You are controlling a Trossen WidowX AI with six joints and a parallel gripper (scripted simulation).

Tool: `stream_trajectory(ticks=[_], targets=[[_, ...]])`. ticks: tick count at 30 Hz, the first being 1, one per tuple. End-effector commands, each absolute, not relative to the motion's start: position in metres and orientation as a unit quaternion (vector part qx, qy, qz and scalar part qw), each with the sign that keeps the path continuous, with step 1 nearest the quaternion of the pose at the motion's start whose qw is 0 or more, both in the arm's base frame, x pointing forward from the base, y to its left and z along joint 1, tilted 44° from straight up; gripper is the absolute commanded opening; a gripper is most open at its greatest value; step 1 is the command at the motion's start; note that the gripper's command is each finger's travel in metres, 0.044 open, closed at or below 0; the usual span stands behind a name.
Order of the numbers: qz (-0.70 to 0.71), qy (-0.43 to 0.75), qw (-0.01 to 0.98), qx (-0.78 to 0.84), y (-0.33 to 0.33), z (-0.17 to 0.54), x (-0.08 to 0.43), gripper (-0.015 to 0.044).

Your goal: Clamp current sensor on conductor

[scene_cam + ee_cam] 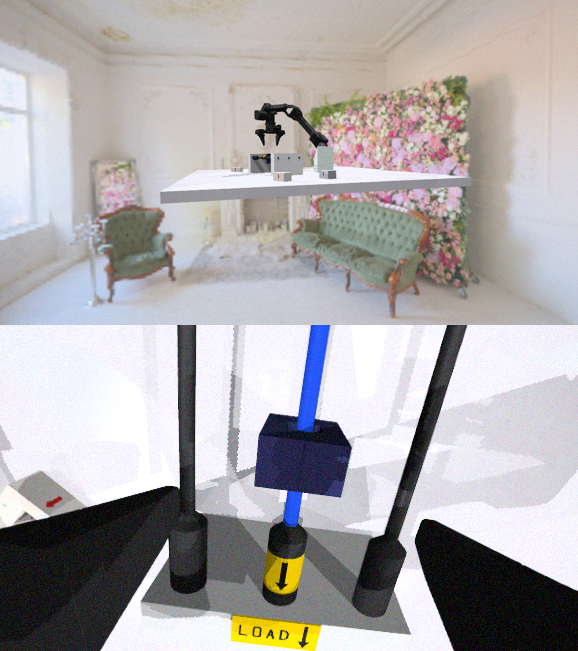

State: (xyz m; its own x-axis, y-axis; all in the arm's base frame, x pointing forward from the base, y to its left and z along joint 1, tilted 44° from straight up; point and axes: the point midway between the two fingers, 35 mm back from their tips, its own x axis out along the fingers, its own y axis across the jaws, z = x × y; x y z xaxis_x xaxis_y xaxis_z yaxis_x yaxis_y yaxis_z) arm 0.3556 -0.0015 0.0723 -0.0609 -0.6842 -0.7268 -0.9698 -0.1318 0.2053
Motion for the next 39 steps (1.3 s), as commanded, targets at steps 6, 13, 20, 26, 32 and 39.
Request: stream_trajectory(ticks=[6, 13, 20, 26, 32, 39], targets=[[0.366, 0.630, 0.198, -0.656, -0.001, 0.073, 0.356, 0.0440], [0.366, 0.630, 0.198, -0.656, -0.001, 0.073, 0.356, 0.0440], [0.366, 0.630, 0.198, -0.656, -0.001, 0.073, 0.356, 0.0440], [0.368, 0.630, 0.203, -0.653, -0.003, 0.074, 0.355, 0.0440], [0.396, 0.617, 0.434, -0.524, -0.045, 0.100, 0.333, 0.0440], [0.356, 0.486, 0.691, -0.399, -0.081, 0.161, 0.310, 0.0440]])
